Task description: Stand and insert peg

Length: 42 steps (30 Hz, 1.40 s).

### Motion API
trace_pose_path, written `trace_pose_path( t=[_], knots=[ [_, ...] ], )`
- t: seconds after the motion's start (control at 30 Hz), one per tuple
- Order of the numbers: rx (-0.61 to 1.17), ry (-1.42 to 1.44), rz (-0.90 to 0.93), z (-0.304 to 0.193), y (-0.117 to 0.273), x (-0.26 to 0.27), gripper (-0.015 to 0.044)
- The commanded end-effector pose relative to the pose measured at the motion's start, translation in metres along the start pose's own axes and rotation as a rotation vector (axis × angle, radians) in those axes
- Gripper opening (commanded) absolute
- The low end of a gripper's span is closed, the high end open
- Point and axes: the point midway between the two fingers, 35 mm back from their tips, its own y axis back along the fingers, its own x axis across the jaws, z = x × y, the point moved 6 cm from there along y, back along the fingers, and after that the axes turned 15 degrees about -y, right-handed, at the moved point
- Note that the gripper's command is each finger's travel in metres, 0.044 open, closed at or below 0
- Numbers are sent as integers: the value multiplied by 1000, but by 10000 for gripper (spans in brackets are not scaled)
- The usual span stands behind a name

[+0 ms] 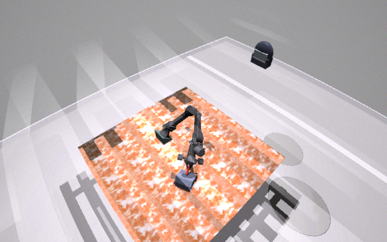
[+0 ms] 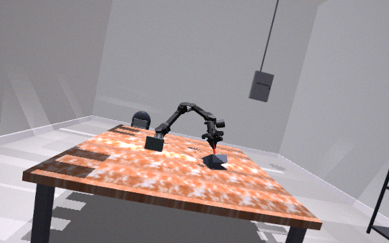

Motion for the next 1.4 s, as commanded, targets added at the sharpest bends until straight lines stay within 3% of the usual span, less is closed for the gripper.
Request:
trace_pose_path(
  t=[0.0,1.37],
  knots=[
    [3,2,-2,-1,-3,-2,0],
    [2,2,-1,1,-21,-2,0]
  ],
)
